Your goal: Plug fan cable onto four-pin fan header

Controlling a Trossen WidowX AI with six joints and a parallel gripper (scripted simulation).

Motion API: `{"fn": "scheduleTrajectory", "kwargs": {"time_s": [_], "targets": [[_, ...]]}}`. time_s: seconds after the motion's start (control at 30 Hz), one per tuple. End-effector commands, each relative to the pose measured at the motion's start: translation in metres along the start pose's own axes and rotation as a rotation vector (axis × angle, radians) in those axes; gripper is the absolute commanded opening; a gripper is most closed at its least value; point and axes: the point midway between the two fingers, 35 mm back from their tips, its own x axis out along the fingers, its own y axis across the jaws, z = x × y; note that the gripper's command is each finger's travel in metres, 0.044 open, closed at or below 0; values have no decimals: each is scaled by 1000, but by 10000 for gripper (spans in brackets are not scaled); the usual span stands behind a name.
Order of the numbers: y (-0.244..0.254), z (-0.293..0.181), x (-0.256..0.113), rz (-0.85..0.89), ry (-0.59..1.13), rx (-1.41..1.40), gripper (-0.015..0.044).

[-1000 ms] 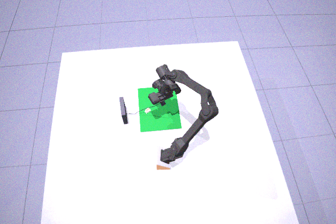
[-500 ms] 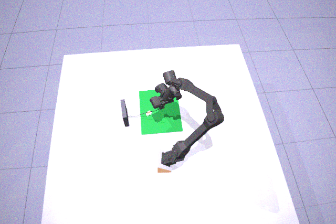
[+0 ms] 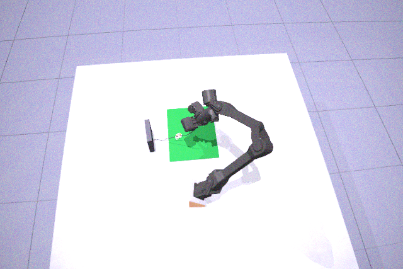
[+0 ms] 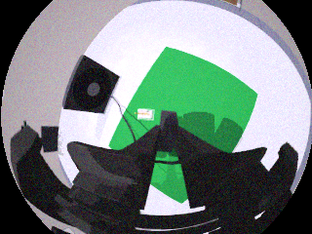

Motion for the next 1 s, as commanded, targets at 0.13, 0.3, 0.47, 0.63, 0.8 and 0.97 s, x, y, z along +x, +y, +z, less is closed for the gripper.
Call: {"fn": "scheduleTrajectory", "kwargs": {"time_s": [0.13, 0.3, 0.47, 0.63, 0.8, 0.97], "targets": [[-1, 0, 3, 32, -99, -9, 0], [-2, 0, 4, 43, -156, -14, 0], [-3, 0, 5, 51, -215, -21, 0], [-4, -1, 5, 55, -274, -30, 0], [-5, -1, 4, 56, -333, -41, 0], [-6, -2, 3, 52, -393, -53, 0]]}}
